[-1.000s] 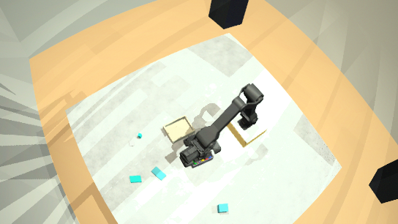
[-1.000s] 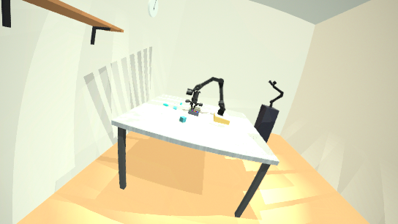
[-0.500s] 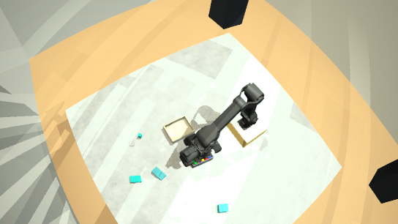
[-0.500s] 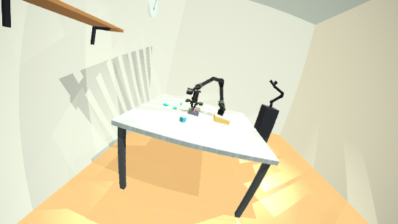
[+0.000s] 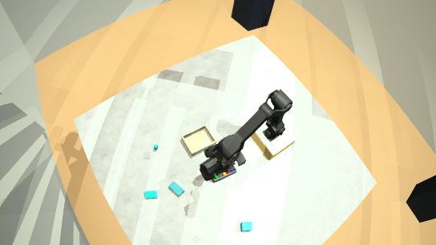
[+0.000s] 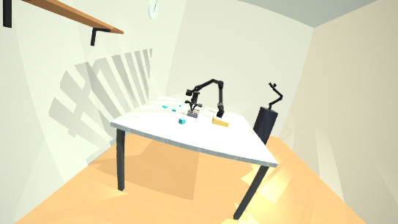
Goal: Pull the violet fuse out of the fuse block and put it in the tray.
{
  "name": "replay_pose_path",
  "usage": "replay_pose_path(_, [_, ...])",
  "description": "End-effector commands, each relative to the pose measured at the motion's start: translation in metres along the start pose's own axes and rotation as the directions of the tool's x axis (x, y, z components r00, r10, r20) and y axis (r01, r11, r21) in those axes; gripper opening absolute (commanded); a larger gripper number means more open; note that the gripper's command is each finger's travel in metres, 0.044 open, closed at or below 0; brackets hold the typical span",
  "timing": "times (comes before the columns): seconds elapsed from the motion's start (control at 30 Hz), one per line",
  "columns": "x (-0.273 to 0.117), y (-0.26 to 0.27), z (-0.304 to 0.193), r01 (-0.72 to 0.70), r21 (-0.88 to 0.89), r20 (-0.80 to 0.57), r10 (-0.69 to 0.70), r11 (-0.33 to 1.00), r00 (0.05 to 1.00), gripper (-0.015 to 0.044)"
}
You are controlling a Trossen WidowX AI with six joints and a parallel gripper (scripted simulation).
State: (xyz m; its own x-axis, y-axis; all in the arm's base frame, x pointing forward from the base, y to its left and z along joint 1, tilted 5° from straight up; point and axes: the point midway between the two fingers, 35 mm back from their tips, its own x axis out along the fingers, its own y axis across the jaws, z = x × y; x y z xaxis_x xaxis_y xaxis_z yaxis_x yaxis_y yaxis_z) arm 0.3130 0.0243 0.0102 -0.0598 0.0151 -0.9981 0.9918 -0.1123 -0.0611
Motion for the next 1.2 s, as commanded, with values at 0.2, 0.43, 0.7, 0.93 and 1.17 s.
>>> replay_pose_path(0.2, [-0.008, 0.001, 0.000, -0.011, 0.003, 0.000, 0.011, 1.000, 1.000, 0.0000])
replay_pose_path(0.43, [-0.012, 0.001, 0.000, -0.011, 0.003, 0.000, 0.011, 1.000, 1.000, 0.0000])
replay_pose_path(0.7, [-0.016, 0.001, 0.000, -0.011, 0.004, 0.000, 0.011, 1.000, 1.000, 0.0000])
replay_pose_path(0.93, [-0.018, 0.001, 0.000, -0.011, 0.004, 0.000, 0.011, 1.000, 1.000, 0.0000])
replay_pose_path(1.17, [-0.029, 0.001, 0.000, -0.011, 0.004, 0.000, 0.011, 1.000, 1.000, 0.0000])
